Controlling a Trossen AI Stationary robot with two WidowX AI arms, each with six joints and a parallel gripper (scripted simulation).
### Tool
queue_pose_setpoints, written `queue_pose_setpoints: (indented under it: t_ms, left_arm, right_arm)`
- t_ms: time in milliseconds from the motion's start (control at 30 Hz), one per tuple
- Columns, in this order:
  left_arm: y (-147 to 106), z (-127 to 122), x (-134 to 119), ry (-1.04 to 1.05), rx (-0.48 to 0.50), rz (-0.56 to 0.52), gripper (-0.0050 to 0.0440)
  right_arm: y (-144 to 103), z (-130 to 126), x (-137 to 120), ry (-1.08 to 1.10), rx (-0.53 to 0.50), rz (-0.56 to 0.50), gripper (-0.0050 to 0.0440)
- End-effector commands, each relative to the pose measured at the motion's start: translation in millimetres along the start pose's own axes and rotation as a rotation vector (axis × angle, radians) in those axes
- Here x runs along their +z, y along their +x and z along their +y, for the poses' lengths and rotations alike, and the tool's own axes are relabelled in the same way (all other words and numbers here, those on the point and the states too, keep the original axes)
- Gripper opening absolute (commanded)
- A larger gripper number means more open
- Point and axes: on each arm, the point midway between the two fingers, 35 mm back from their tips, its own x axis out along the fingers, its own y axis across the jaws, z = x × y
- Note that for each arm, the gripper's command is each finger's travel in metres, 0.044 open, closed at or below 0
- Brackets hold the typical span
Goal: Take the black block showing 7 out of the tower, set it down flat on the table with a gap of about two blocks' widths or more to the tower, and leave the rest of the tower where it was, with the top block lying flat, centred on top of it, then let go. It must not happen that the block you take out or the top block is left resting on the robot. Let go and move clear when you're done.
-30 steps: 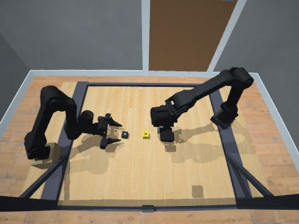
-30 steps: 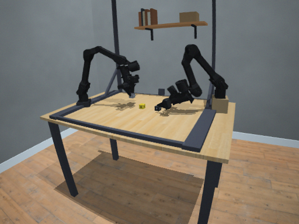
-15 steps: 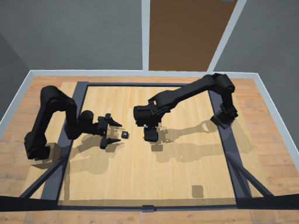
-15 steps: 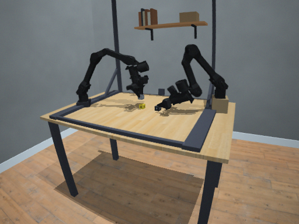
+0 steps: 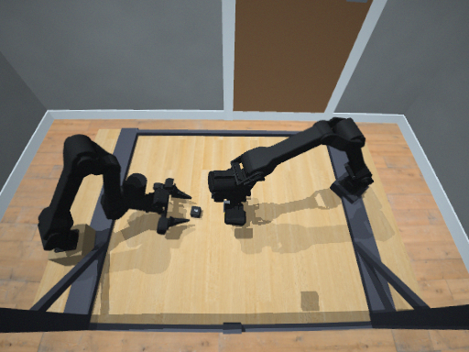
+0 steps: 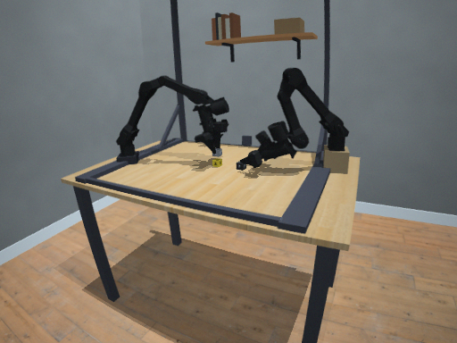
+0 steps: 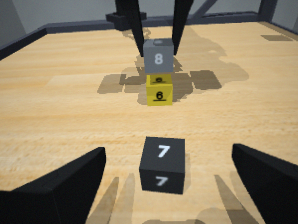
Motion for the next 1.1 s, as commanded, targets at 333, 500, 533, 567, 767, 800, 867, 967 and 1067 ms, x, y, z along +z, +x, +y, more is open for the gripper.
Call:
queue_pose_setpoints:
  t_ms: [333, 500, 533, 567, 767, 800, 867, 967, 1067]
  left_arm:
    - [-1, 0, 5, 0.007, 0.000, -0.010, 0.0400]
    - [-1, 0, 5, 0.007, 0.000, -0.010, 0.0400]
    - [-1, 0, 5, 0.007, 0.000, -0.010, 0.0400]
    - [-1, 0, 5, 0.007, 0.000, -0.010, 0.0400]
    - [-1, 0, 5, 0.007, 0.000, -0.010, 0.0400]
    - [-1, 0, 5, 0.007, 0.000, -0.010, 0.0400]
    - [-1, 0, 5, 0.007, 0.000, -0.010, 0.0400]
    - [-1, 0, 5, 0.007, 0.000, -0.010, 0.0400]
    - [-1, 0, 5, 0.007, 0.000, -0.010, 0.0400]
  right_arm:
    - [-11, 0, 5, 0.001, 0.008, -0.029, -0.0050]
    - [-11, 0, 4, 0.001, 0.008, -0.028, -0.0050]
    - [-11, 0, 3, 0.001, 0.008, -0.028, -0.0050]
    - [-10, 1, 2, 0.001, 0.008, -0.028, -0.0050]
    - [-3, 2, 2, 0.001, 0.008, -0.028, -0.0050]
    - [-1, 3, 2, 0.001, 0.008, -0.029, -0.0050]
    - [0, 2, 2, 0.001, 0.008, -0.029, -0.0050]
    - [2, 2, 0, 0.001, 0.008, -0.028, -0.0050]
    - [3, 1, -1, 0.001, 0.008, -0.028, -0.0050]
